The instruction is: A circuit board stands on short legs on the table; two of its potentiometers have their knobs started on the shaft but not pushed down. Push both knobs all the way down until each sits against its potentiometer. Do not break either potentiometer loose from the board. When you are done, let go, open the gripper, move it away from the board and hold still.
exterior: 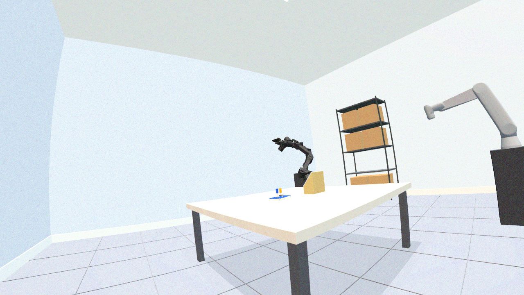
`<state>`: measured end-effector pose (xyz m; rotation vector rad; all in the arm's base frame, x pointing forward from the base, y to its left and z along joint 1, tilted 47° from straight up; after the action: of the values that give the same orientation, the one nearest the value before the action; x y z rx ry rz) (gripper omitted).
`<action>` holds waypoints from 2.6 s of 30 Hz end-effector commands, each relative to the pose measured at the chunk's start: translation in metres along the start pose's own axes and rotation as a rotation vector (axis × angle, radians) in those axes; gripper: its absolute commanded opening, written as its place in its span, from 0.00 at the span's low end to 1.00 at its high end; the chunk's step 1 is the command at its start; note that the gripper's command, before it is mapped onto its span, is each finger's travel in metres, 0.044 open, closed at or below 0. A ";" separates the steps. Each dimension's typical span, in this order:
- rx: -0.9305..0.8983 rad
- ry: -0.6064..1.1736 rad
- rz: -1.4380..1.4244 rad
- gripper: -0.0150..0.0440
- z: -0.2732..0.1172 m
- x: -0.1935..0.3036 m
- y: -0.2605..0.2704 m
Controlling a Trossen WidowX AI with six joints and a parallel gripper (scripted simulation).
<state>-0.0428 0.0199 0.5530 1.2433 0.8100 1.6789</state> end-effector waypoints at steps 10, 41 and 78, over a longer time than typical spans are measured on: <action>0.106 -0.049 -0.137 0.49 0.038 -0.017 -0.014; 0.706 -0.141 -0.615 0.25 0.192 -0.087 -0.135; 1.474 0.102 -1.335 0.25 0.250 -0.148 -0.320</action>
<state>0.2945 0.0152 0.3020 0.9325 2.3293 -0.0812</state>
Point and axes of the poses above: the point midway between the two fingers, 35 mm back from their tips, its own z axis out along the fingers, its own y axis across the jaws, x = y × z, the point moved 3 cm from there along -z, back along the fingers, and after that the axes turned 9 degrees about z, right-handed, at the moved point
